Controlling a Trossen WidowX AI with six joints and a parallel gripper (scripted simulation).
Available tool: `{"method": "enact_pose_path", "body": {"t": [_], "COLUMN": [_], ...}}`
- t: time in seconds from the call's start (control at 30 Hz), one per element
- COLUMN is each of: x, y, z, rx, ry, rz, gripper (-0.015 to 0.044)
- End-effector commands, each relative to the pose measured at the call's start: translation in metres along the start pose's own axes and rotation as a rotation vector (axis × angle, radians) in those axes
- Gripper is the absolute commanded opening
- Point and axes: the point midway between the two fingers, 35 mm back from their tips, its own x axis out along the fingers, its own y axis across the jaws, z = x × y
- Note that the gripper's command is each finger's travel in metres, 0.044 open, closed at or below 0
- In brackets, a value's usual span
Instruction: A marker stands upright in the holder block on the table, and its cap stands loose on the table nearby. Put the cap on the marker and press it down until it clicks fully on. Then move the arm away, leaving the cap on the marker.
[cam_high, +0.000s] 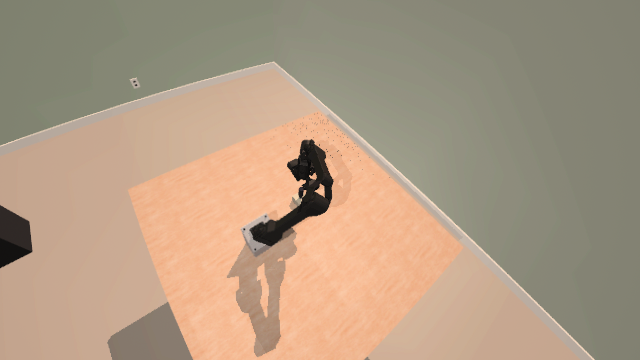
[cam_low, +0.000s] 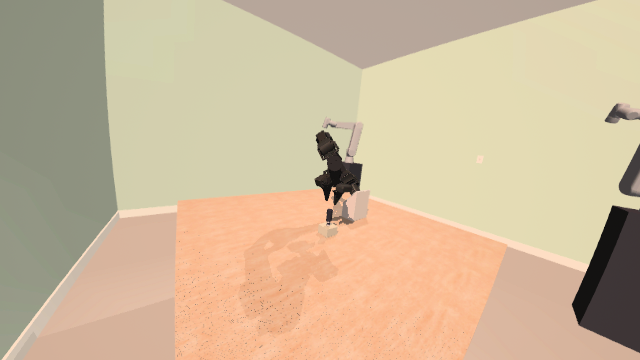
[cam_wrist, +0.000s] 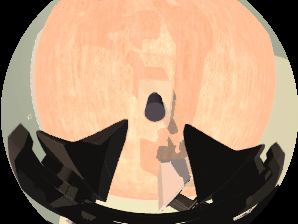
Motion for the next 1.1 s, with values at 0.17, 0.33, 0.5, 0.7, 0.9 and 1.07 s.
{"method": "enact_pose_path", "body": {"t": [0.17,0.33,0.5,0.7,0.9,1.07], "x": [0.001,0.001,0.001,0.006,0.015,0.022], "y": [0.001,0.001,0.001,0.001,0.001,0.001], "z": [0.0,0.0,0.0,0.0,0.0,0.0], "rx": [-0.024,-0.024,-0.024,-0.024,-0.024,-0.024], "ry": [-0.001,-0.001,-0.001,-0.001,-0.001,-0.001], "rz": [0.001,0.001,0.001,0.001,0.0,0.0], "gripper": [0.0046,0.0,0.0,0.0,0.0,0.0]}}
